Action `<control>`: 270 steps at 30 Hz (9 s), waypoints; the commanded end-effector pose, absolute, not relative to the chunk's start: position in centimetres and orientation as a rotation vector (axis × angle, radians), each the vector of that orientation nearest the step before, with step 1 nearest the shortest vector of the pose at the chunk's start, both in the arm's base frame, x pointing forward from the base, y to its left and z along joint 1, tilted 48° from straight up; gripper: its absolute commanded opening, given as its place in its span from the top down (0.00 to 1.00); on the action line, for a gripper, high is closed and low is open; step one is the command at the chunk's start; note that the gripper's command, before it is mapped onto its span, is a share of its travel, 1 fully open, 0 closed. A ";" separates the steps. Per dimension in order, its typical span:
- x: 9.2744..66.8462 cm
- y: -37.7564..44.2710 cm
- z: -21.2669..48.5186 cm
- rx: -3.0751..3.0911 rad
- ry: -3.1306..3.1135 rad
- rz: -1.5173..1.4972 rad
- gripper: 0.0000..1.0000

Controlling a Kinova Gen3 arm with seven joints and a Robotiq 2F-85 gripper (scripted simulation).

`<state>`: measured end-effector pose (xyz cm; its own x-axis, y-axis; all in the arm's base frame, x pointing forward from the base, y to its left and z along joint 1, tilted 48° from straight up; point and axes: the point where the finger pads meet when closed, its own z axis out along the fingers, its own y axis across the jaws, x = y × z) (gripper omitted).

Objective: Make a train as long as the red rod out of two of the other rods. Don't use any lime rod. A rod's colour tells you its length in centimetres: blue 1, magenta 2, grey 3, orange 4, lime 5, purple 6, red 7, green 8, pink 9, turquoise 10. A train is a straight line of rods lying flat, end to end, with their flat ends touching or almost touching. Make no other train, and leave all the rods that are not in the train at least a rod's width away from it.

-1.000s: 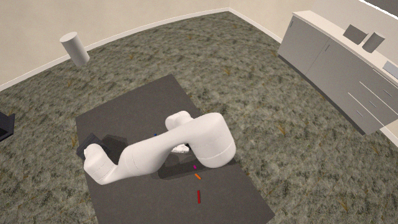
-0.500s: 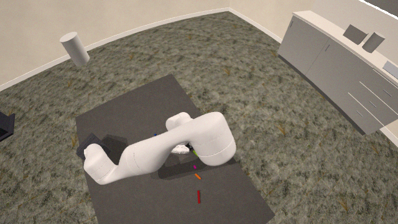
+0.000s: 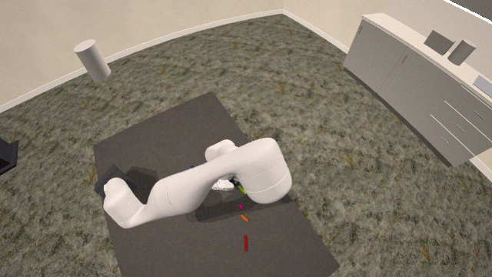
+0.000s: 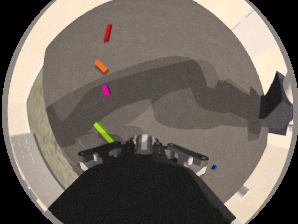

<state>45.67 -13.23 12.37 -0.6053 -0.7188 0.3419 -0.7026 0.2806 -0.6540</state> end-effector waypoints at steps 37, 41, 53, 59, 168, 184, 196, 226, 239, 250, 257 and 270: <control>45.7 -13.2 12.4 -1.387 2.496 -1.258 0.95; 45.7 -13.2 12.4 -1.387 2.496 -1.258 0.95; 45.7 -13.2 12.4 -1.387 2.496 -1.258 0.95; 45.7 -13.2 12.4 -1.387 2.496 -1.258 0.95; 51.5 2.5 15.7 -2.547 1.928 -1.302 0.95; 52.2 1.3 14.4 -2.547 1.927 -1.302 0.95; 53.9 -1.4 11.5 -2.547 1.927 -1.302 0.95; 54.9 -3.0 9.8 -2.547 1.927 -1.302 0.95; 54.9 -3.0 9.8 -2.547 1.927 -1.302 0.95; 54.9 -3.0 9.8 -2.547 1.928 -1.302 0.95; 54.9 -3.0 9.8 -2.546 1.928 -1.302 0.95; 55.0 -3.0 9.8 -2.546 1.929 -1.302 0.95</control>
<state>54.92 -3.12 9.76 0.1107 -0.6916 0.7137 -0.9210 -0.3412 -0.1878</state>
